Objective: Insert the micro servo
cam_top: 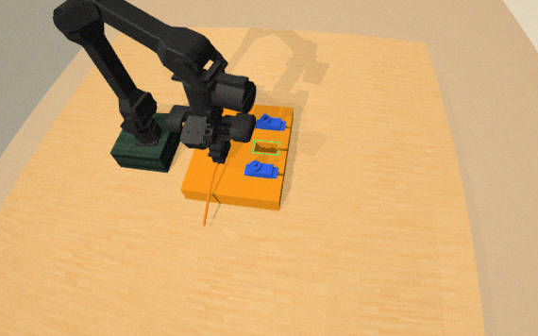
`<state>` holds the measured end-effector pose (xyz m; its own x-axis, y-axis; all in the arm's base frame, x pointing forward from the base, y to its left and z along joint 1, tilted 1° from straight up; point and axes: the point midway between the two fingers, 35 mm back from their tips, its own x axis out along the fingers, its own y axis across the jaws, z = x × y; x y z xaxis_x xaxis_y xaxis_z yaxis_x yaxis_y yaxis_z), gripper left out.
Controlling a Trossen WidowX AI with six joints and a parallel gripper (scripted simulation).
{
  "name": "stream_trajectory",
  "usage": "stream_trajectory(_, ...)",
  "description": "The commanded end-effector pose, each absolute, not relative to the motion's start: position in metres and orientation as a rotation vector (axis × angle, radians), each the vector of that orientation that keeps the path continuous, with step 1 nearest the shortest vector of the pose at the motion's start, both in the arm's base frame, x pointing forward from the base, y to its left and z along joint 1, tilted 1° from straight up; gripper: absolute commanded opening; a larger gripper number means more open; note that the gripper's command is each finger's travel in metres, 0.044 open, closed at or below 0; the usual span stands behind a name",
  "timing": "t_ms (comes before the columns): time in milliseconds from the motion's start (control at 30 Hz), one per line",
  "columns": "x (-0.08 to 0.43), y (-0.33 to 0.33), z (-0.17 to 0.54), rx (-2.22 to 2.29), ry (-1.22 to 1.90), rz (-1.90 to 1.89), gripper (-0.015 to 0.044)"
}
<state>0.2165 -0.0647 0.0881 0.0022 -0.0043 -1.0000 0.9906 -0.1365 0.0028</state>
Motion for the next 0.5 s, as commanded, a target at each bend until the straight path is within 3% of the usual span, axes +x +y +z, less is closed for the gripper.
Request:
stream_trajectory(0, 0.220, -0.068, 0.090, 1.308, 1.128, -1.310, 0.0000)
stream_trajectory(467, 0.224, -0.034, 0.090, 1.311, 1.130, -1.308, 0.0000)
